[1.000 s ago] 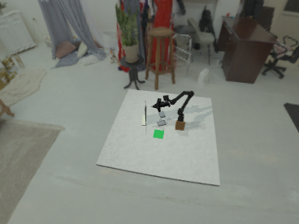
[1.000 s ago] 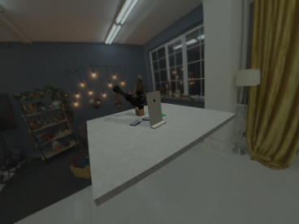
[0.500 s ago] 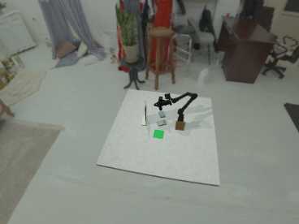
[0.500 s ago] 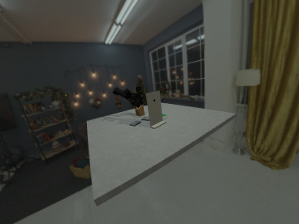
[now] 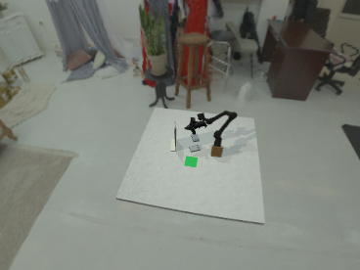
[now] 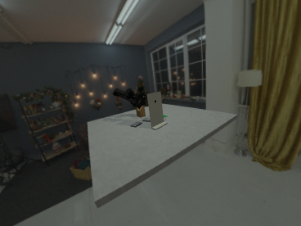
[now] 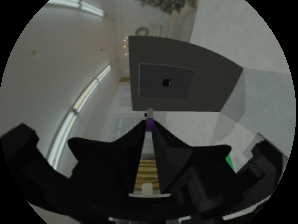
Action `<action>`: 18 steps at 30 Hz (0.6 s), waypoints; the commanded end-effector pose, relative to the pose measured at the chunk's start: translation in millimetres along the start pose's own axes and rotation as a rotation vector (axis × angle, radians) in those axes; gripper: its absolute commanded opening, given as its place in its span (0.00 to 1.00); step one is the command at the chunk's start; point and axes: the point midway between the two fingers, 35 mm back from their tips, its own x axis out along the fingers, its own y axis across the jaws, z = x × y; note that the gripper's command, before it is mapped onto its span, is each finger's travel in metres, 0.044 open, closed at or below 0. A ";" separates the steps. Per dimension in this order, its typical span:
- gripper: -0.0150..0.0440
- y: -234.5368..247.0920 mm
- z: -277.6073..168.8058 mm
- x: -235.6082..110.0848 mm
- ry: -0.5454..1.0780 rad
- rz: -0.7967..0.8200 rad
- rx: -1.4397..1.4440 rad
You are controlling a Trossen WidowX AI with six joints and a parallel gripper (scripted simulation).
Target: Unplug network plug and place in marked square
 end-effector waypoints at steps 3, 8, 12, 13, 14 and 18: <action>0.25 -9.6 -13.6 11.0 0.041 -0.050 0.050; 0.25 -19.4 -26.6 19.6 0.074 -0.100 0.087; 0.25 -27.2 -35.8 26.2 0.089 -0.146 0.108; 0.25 -29.1 -38.2 27.7 0.093 -0.158 0.112; 0.25 -31.1 -40.6 29.2 0.096 -0.169 0.117; 0.25 -39.1 -50.2 34.9 0.108 -0.216 0.133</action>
